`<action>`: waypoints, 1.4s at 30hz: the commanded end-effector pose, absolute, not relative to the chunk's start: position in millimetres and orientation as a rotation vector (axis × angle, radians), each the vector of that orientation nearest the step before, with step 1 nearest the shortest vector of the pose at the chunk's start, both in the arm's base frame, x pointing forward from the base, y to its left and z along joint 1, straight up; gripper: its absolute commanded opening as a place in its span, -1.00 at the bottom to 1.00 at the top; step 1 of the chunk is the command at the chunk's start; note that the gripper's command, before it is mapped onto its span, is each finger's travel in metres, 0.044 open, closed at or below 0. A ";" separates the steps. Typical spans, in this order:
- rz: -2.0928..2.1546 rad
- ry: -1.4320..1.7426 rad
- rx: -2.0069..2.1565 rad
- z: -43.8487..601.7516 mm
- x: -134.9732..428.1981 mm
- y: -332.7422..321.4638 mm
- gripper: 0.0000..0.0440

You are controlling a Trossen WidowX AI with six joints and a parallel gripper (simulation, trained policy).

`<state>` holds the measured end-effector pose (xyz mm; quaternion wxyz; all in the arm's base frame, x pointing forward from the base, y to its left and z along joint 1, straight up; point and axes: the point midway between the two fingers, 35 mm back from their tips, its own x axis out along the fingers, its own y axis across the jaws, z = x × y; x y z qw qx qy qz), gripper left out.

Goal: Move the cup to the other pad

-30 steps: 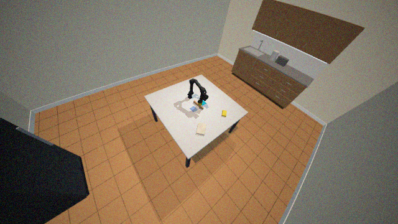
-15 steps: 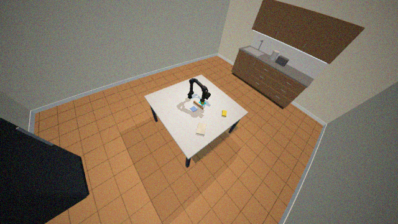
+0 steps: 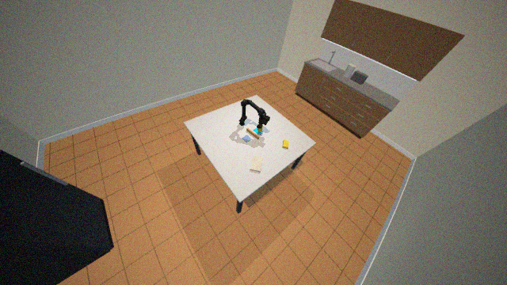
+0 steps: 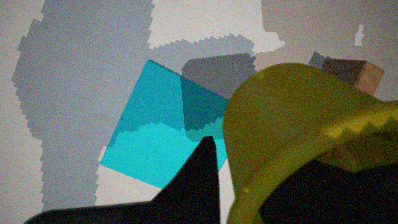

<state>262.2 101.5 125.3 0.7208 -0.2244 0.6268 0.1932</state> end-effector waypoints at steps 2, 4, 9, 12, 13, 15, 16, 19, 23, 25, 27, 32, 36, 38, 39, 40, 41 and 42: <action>0.435 1.384 -0.494 116.1 254.2 112.9 -1.00; 0.436 1.383 -0.495 112.1 251.4 116.1 -1.00; 0.432 1.383 -0.495 100.4 244.4 120.9 -1.00; 0.425 1.385 -0.494 92.6 240.1 122.1 -1.00; 0.423 1.386 -0.493 89.9 238.6 122.3 -1.00; 0.419 1.389 -0.491 84.6 235.4 122.5 -1.00; 0.416 1.390 -0.490 82.0 233.8 122.5 -1.00; 0.408 1.396 -0.487 74.6 228.8 122.4 -0.99; 0.397 1.407 -0.484 66.1 222.0 121.1 -0.94; 0.393 1.403 -0.481 63.0 221.1 120.9 -0.90; 0.390 1.398 -0.476 60.5 220.7 120.5 -0.86; 0.386 1.383 -0.457 57.4 221.3 120.4 -0.72; 0.388 1.356 -0.433 60.7 224.7 122.0 -0.48; 0.391 1.336 -0.413 64.1 227.5 124.0 -0.28; 0.394 1.326 -0.403 66.1 228.3 125.0 -0.24; 0.398 1.316 -0.394 68.2 229.3 126.0 -0.24; 0.402 1.306 -0.388 70.3 230.1 126.8 -0.24; 0.405 1.296 -0.383 72.3 230.7 127.2 -0.24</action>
